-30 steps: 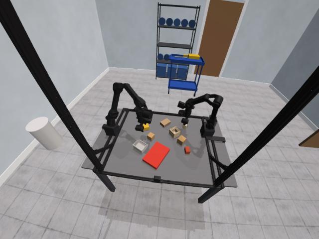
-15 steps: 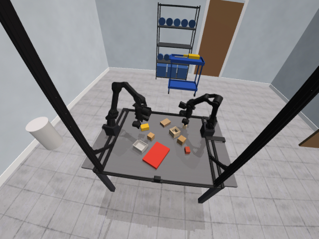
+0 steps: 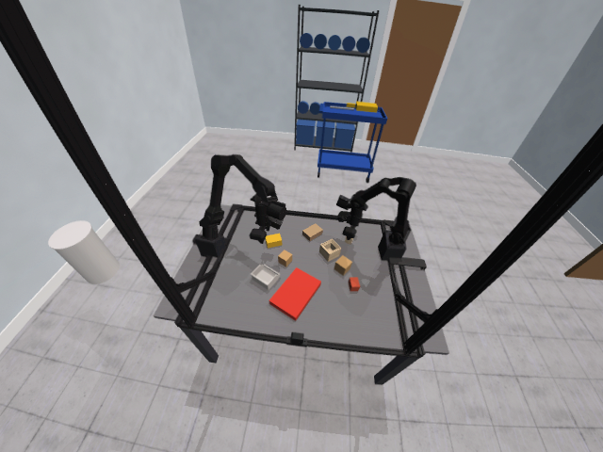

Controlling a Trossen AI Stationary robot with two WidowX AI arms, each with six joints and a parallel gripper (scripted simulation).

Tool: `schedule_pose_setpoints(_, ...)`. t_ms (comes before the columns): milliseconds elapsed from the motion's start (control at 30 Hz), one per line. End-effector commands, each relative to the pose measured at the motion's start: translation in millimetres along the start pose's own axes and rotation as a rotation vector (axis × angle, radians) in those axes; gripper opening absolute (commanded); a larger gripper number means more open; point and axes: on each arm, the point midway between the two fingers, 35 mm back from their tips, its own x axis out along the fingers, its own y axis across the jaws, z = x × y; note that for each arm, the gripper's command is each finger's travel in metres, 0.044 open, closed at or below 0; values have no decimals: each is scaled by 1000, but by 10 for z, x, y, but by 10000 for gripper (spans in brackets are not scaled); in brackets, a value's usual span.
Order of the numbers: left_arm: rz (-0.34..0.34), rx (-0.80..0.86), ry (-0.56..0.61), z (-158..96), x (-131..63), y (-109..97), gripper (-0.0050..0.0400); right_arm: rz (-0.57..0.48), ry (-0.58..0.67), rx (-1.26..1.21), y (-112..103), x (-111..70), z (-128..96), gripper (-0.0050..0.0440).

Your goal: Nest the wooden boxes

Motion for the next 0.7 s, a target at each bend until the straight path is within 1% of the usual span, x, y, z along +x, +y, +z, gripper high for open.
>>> schedule_pose_setpoints(0,-3,-2,1,0,-4,1,400,1,10,4,1,80,-20,400)
schedule_pose_setpoints(367,-3,-2,1,0,-4,1,400,0,9,4,1,262,-19,400)
schedule_pose_setpoints(433,-3,-2,1,0,-4,1,400,0,9,4,1,262,-19,400)
schedule_pose_setpoints(667,-3,-2,1,0,-4,1,400,-1,9,4,2,377,-27,400)
